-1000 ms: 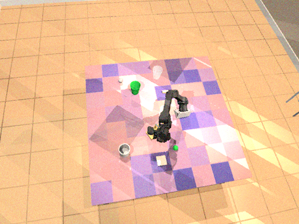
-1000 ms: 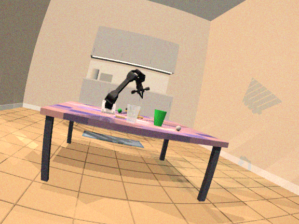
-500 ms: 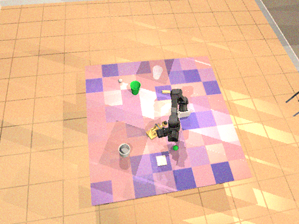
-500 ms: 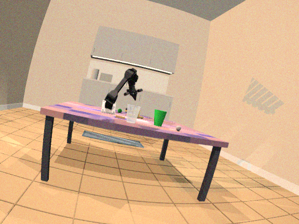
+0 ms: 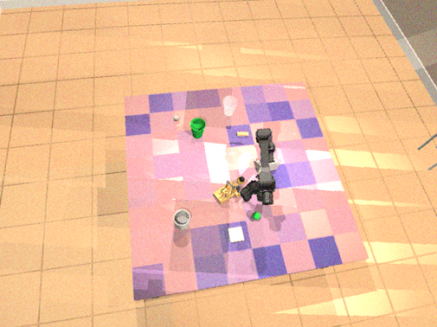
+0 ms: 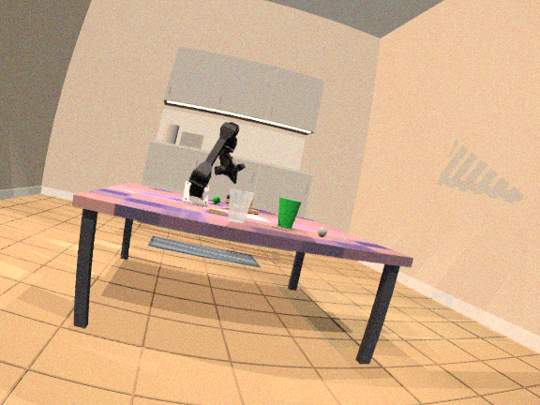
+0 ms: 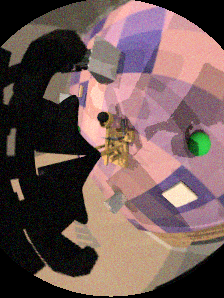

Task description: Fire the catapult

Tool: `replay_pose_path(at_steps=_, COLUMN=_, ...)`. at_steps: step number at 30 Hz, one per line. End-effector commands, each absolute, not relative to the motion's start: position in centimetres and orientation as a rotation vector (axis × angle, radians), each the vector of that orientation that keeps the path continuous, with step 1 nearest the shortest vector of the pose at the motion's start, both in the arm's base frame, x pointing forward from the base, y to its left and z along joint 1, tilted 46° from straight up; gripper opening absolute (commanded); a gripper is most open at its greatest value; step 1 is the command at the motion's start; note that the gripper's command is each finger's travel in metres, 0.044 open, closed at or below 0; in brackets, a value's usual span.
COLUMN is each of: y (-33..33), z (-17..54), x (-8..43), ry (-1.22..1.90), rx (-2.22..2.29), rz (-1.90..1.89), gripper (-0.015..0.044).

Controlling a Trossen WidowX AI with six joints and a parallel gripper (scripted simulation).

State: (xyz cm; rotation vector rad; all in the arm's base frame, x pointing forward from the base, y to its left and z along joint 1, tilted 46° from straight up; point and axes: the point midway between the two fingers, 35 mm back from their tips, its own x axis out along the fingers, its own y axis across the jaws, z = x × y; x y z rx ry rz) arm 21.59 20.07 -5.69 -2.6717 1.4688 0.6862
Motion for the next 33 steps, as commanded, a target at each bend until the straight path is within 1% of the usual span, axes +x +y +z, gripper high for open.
replay_pose_path(at_steps=1, y=18.8, z=-5.0, x=19.9, ry=1.496, rx=-2.831, rz=0.736, gripper=0.0)
replay_pose_path(at_steps=10, y=16.5, z=-3.5, x=17.4, ry=1.557, rx=-3.108, rz=0.813, gripper=0.0)
replay_pose_path(at_steps=33, y=15.0, z=-5.3, x=17.4, ry=1.558, rx=-3.114, rz=0.814, gripper=0.0)
